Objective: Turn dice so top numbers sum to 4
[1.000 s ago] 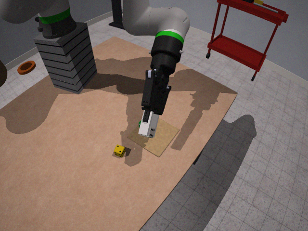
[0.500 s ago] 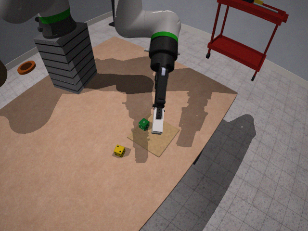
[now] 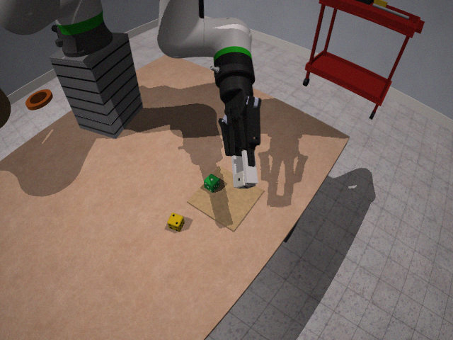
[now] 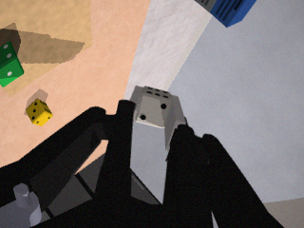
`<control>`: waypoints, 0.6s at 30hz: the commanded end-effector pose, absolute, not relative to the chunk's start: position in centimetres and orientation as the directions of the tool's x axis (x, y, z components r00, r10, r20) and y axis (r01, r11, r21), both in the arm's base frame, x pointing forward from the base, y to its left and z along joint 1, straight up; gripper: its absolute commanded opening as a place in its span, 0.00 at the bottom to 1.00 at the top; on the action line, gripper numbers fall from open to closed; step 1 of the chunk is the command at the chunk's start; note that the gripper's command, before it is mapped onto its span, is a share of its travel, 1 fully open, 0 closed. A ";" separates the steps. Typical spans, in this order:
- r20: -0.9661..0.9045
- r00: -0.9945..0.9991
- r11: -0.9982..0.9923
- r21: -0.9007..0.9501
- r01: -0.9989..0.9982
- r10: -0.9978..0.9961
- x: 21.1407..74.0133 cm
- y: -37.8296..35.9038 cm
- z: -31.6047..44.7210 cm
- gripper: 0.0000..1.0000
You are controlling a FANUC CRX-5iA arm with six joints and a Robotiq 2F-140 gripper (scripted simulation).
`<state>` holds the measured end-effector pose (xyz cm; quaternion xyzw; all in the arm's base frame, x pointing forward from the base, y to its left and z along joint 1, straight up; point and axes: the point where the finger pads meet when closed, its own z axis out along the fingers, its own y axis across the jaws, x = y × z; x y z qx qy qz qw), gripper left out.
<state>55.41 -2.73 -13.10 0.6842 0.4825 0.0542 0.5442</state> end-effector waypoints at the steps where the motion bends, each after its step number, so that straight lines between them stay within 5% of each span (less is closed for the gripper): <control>1: -0.557 0.395 0.199 0.727 0.657 0.731 55.4 -1.3 -13.4 0.16; 18: -0.822 -0.089 0.670 0.391 0.632 0.563 53.7 4.7 -15.2 0.16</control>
